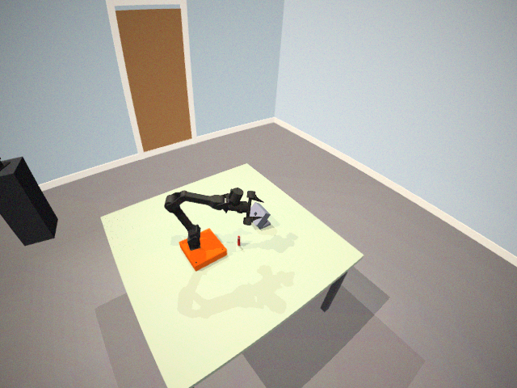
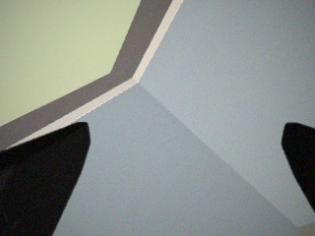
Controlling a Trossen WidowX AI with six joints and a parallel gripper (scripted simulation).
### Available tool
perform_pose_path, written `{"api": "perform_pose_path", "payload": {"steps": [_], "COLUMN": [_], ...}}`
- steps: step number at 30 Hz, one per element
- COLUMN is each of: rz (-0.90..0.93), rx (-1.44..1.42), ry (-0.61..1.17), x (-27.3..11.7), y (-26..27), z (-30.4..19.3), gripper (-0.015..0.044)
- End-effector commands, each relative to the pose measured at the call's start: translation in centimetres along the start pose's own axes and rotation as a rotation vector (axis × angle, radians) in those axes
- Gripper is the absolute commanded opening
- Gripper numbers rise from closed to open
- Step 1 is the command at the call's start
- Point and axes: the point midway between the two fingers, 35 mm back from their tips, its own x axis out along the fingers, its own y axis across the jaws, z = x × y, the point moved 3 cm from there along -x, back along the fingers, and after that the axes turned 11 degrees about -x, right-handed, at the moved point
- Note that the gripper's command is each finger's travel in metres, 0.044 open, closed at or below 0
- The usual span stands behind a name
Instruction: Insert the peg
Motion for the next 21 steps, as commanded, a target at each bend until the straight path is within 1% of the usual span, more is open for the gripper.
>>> {"api": "perform_pose_path", "payload": {"steps": [1, 2, 21], "rz": [0.002, 0.006, 0.246], "rx": [0.004, 0.017, 0.497], "ry": [-0.002, -0.008, -0.19], "x": [0.0, 0.1, 1.8], "y": [0.0, 0.1, 2.7], "z": [0.0, 0.1, 4.3], "gripper": [0.0426, 0.044, 0.044]}}
